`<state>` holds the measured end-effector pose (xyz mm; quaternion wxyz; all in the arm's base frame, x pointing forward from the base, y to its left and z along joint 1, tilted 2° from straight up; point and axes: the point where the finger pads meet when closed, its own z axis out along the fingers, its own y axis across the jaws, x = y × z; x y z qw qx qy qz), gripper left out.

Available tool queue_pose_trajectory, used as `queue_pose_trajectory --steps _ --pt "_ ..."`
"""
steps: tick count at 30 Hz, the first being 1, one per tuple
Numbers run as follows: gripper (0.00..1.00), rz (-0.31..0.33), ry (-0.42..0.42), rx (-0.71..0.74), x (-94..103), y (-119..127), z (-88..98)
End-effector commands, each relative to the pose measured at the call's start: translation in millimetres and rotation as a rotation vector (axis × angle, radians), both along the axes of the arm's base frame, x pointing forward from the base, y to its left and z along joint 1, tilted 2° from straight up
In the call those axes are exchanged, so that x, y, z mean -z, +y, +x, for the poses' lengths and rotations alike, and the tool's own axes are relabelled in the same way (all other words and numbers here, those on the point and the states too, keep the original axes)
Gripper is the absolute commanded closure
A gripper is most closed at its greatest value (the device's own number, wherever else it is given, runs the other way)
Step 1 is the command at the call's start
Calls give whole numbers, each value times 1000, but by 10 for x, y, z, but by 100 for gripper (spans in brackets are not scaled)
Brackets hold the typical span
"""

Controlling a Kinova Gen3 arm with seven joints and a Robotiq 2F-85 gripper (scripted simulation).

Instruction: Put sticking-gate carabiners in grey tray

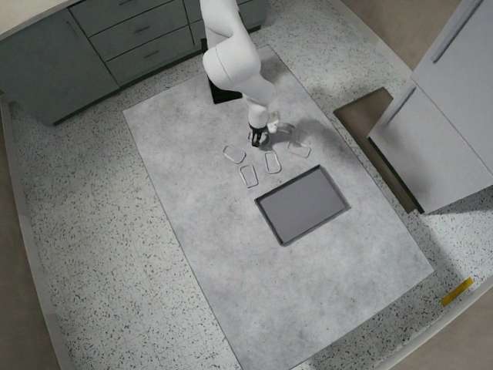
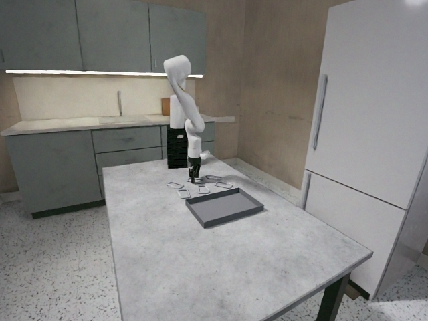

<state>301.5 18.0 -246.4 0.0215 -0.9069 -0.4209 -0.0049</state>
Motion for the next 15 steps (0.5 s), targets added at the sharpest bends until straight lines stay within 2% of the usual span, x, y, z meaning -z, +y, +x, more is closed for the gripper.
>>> queue_pose_trajectory --steps 1,6,7,15 --pt "25 0 -1 0 -4 -1 6" --pt "25 0 -1 0 -4 -1 6" --pt "29 0 -1 0 -4 -1 6" --pt "29 0 -1 0 -4 -1 6"
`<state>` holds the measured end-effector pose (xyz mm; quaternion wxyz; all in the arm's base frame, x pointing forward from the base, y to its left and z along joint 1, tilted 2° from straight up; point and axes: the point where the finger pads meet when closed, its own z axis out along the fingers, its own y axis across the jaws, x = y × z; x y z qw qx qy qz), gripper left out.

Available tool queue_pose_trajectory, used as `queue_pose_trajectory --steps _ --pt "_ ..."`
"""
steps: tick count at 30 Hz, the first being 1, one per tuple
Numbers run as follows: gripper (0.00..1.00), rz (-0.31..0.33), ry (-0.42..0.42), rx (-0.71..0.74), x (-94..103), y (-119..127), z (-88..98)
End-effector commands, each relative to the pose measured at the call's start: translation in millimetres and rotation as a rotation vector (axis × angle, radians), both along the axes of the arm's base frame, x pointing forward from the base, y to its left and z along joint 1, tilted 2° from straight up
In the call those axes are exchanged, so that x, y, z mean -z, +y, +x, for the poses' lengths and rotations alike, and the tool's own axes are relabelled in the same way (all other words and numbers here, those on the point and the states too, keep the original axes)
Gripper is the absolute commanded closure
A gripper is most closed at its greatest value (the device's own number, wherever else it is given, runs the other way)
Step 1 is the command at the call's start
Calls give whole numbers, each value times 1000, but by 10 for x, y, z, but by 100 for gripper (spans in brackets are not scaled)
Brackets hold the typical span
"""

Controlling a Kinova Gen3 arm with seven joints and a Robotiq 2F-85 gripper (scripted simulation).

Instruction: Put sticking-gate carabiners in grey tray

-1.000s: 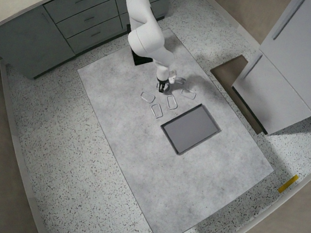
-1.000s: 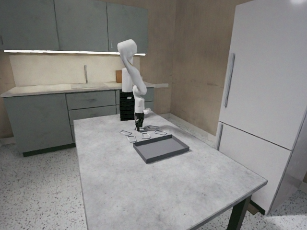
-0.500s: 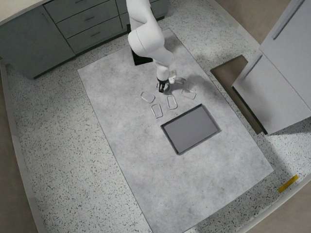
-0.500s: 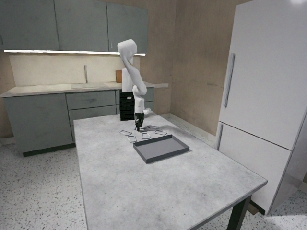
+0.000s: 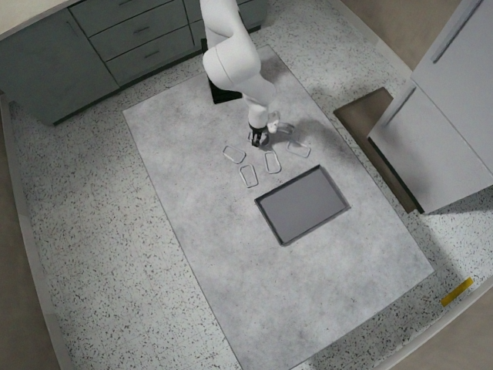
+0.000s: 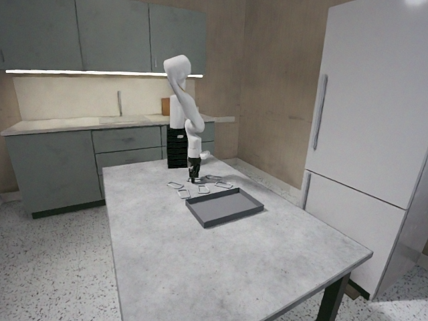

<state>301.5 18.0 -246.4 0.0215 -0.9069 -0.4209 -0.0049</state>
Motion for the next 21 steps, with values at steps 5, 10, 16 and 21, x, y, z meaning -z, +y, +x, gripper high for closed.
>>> queue_pose_trajectory --steps 5,10,16,21 --pt "29 0 -1 0 -4 -1 6" --pt "33 0 -1 0 -4 -1 6" --pt "33 0 -1 0 -4 -1 6" --pt "33 0 -1 0 -4 -1 6"
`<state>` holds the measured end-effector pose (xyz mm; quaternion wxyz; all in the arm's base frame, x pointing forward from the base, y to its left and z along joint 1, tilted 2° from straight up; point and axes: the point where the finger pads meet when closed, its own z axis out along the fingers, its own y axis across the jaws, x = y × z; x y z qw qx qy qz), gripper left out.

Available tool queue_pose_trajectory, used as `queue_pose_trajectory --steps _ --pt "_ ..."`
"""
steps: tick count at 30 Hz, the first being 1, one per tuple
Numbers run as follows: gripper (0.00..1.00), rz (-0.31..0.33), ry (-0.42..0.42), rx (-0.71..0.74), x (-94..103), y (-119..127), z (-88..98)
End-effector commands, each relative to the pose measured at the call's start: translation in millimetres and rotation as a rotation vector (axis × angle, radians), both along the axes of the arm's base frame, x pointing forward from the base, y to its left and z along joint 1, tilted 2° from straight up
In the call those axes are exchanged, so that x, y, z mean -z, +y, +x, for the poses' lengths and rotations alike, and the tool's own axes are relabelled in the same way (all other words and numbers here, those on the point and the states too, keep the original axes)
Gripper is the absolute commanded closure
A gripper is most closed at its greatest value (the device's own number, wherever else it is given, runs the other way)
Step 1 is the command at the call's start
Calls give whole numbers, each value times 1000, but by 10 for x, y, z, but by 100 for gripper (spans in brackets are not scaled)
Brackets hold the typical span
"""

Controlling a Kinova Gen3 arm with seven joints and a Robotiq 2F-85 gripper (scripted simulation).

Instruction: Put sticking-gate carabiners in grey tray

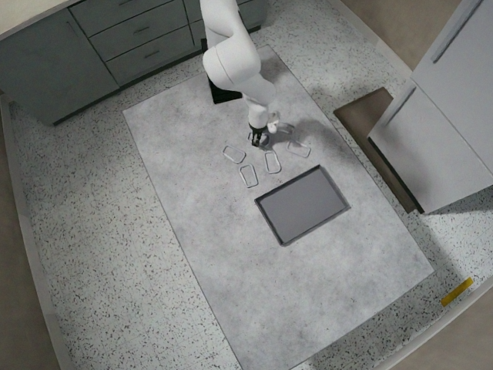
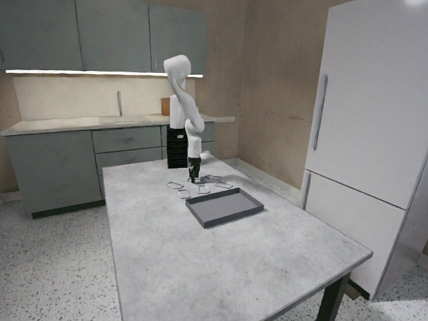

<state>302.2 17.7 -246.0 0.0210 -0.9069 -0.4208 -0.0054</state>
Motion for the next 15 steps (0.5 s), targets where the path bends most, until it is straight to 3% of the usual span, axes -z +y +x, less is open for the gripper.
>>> queue_pose_trajectory --steps 1,15 --pt "33 0 0 0 0 2 -2" --pt "37 0 -1 0 -4 1 5"
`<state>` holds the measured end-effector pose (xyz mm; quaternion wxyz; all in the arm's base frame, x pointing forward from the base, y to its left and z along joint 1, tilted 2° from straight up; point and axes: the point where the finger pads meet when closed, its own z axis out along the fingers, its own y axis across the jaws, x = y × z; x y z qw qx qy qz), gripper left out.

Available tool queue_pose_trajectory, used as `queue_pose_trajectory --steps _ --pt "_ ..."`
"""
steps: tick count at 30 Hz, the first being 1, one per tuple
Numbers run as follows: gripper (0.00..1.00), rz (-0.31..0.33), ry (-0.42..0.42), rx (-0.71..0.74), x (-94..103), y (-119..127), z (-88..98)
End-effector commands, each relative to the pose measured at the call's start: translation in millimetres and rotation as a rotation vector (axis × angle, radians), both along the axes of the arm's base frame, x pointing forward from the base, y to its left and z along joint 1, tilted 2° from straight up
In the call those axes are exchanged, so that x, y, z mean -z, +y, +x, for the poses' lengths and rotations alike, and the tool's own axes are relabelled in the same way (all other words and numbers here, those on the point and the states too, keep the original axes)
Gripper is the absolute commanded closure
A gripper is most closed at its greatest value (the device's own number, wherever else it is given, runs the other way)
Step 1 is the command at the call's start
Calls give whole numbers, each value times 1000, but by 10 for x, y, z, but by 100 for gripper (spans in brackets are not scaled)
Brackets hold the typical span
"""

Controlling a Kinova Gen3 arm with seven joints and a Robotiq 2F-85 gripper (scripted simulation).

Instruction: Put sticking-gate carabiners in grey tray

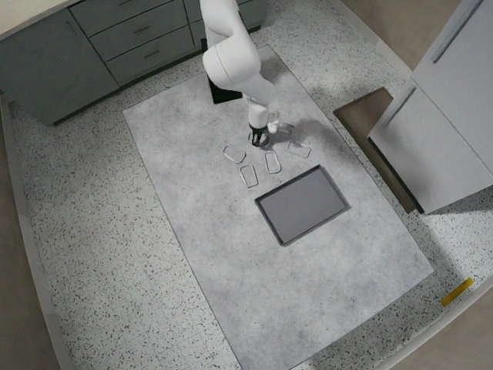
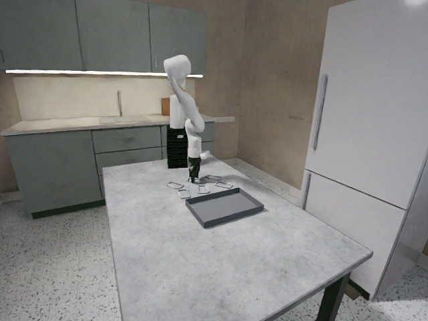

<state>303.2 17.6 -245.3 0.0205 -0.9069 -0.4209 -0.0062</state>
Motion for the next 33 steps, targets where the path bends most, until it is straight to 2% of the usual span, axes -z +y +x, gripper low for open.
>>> queue_pose_trajectory --steps 1,33 --pt "37 0 1 0 3 2 -5" --pt "39 0 -2 0 -7 -2 11"
